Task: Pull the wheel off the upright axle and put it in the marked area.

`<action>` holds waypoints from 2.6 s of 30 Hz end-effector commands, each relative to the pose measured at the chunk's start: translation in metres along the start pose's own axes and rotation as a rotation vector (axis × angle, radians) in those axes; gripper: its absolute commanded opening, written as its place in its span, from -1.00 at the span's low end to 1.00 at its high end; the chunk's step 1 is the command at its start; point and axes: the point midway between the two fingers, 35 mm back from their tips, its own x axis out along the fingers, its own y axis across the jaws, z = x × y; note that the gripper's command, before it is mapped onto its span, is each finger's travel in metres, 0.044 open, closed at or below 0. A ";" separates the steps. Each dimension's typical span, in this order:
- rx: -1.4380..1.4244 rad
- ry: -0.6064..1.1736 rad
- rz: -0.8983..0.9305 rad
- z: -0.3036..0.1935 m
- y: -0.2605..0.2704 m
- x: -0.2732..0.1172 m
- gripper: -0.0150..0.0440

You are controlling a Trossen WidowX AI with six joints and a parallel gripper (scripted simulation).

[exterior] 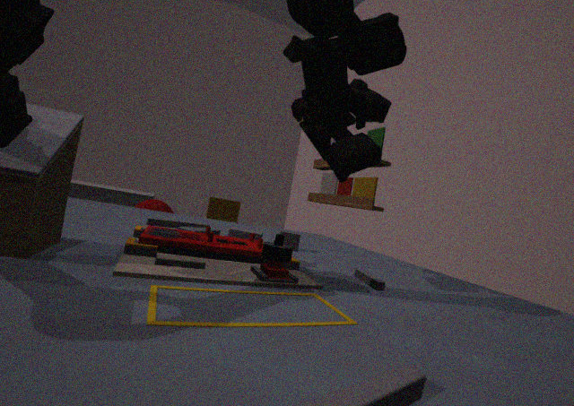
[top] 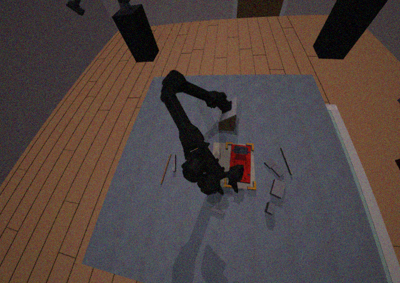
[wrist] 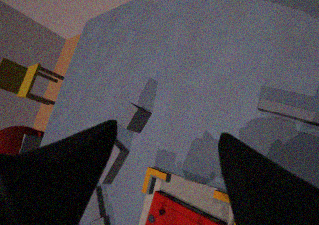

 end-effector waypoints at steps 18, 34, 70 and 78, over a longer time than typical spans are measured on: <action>-0.077 0.626 -0.656 -0.084 -0.052 -0.036 0.53; -0.077 0.625 -0.656 -0.098 -0.071 -0.020 0.53; -0.071 0.617 -0.656 -0.121 -0.097 0.005 -0.37; -0.071 0.618 -0.656 -0.120 -0.095 0.004 -0.49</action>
